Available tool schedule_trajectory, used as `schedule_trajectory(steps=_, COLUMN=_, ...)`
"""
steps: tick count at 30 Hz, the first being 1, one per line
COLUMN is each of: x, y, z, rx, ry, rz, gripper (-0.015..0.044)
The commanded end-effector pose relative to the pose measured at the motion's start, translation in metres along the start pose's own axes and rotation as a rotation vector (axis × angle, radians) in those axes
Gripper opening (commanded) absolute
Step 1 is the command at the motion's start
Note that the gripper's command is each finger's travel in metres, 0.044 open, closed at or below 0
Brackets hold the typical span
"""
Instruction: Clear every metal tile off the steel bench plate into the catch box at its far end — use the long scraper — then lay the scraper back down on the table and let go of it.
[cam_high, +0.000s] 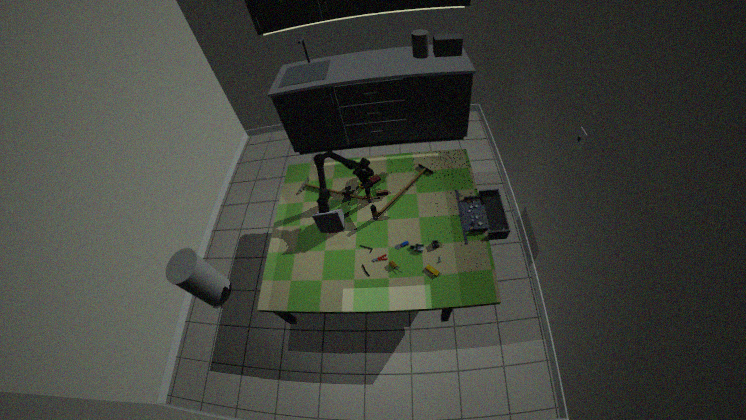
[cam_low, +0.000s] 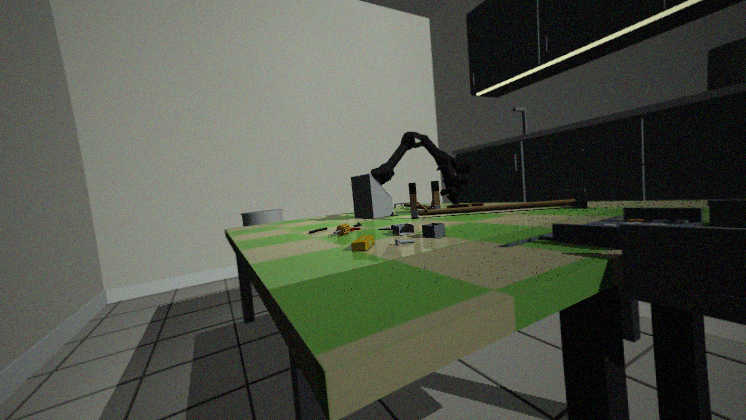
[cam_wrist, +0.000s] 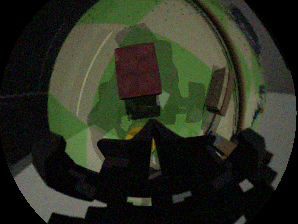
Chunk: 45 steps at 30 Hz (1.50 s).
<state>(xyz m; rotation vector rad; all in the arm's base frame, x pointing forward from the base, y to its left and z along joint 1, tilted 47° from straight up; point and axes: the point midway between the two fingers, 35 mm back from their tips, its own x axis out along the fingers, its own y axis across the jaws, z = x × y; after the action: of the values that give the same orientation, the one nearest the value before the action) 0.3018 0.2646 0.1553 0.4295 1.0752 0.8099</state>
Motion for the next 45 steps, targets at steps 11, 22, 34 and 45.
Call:
schedule_trajectory(steps=11, x=-0.005, y=0.010, z=-0.022, rx=0.003, ry=-0.001, rz=0.005, gripper=0.0000)
schedule_trajectory(steps=22, x=-0.009, y=0.016, z=-0.039, rx=0.006, ry=-0.004, rz=0.010, gripper=0.0000)
schedule_trajectory(steps=34, x=-0.047, y=0.011, z=-0.019, rx=0.001, ry=-0.005, rz=0.002, gripper=0.0000)
schedule_trajectory(steps=45, x=-0.089, y=0.011, z=-0.012, rx=0.002, ry=-0.006, rz=0.003, gripper=0.0000)
